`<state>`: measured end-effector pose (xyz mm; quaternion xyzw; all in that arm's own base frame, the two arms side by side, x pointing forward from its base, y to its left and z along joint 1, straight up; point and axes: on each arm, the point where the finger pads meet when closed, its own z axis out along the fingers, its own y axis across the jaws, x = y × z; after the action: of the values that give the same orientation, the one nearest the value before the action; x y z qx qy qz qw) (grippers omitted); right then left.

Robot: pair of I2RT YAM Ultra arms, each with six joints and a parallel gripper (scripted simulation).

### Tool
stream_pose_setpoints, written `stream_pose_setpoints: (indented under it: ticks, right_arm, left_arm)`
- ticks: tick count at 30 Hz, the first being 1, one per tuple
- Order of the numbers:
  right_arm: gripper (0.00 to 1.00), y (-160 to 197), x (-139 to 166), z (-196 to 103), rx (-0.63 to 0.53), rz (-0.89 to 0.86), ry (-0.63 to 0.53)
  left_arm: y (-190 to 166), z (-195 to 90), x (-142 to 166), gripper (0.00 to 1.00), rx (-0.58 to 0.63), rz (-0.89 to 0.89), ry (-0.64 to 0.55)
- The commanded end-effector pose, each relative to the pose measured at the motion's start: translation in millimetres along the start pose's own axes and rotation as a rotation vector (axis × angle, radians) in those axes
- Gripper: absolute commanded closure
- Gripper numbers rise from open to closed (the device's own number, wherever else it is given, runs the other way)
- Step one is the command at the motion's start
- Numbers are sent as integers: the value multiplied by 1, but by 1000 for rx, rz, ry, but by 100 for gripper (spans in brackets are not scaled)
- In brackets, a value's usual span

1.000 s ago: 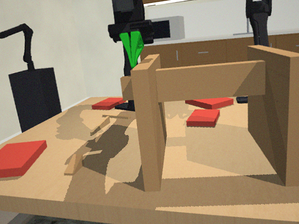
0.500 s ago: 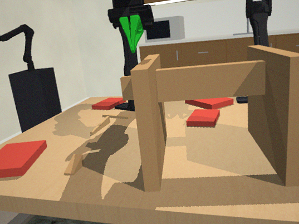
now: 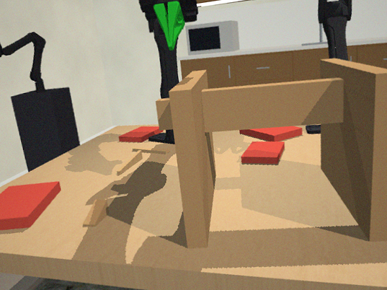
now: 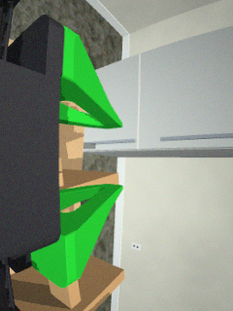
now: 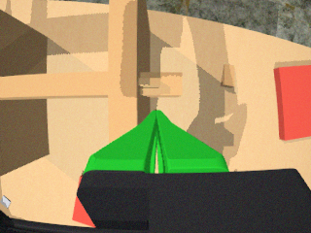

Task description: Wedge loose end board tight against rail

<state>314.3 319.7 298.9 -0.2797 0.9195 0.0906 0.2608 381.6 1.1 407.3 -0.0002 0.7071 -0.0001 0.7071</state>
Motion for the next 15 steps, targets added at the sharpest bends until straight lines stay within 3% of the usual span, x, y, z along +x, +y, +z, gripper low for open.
stream_pose_setpoints:
  ticks: [1,12,15]
  right_arm:
    - [100,3,-6,-26,-5,3,-41]
    - [100,-1,-7,-20,2,9,-37]
    - [100,-1,-11,-35,-7,13,-76]
  left_arm:
    - [-3,-1,-4,56,6,6,-10]
    - [-3,-1,-4,56,6,6,-10]
    - [-3,-1,-4,56,6,6,-10]
